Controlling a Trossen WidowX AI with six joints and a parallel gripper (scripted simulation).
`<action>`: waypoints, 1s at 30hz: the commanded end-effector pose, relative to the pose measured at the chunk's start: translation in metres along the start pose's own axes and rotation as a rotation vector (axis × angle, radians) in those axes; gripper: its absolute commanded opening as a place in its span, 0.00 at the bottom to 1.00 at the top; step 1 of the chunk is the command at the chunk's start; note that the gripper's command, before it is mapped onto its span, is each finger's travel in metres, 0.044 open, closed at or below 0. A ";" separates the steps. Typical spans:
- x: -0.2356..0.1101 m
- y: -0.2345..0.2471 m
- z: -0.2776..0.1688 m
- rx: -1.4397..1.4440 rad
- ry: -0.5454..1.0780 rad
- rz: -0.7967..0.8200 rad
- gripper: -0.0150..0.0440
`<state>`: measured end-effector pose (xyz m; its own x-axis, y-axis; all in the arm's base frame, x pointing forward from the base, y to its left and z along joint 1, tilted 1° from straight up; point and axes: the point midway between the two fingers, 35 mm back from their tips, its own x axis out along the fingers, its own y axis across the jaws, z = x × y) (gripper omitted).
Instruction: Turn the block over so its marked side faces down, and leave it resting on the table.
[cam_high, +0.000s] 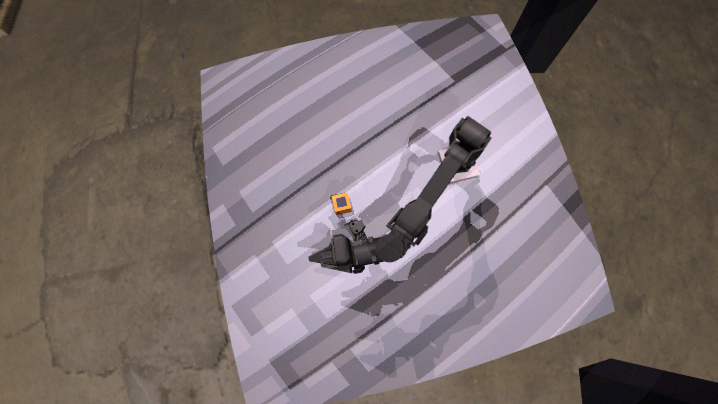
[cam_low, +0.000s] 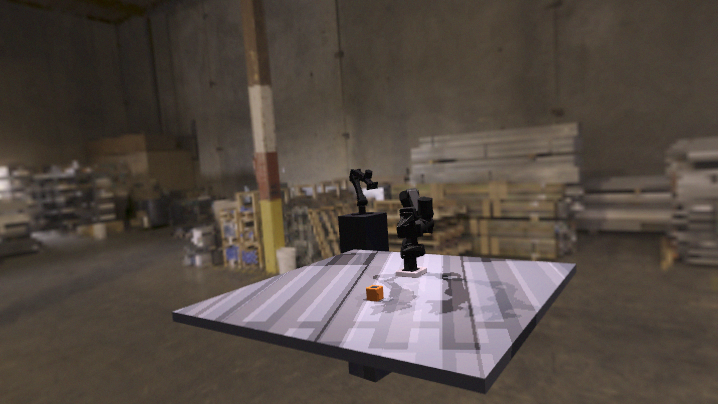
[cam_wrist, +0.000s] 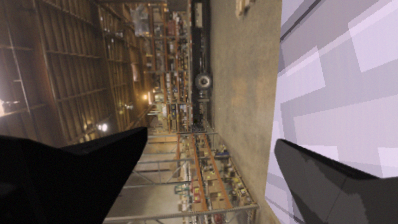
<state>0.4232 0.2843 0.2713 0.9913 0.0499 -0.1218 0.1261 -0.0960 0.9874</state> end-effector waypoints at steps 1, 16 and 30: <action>0.040 -0.043 0.048 -0.628 0.062 -0.340 1.00; 0.030 -0.099 0.134 -1.248 0.461 -0.851 1.00; -0.027 -0.112 0.200 -1.416 1.073 -1.129 1.00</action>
<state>0.4348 0.1455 0.1461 0.4289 -0.0518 -0.9019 0.2182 0.9747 0.0478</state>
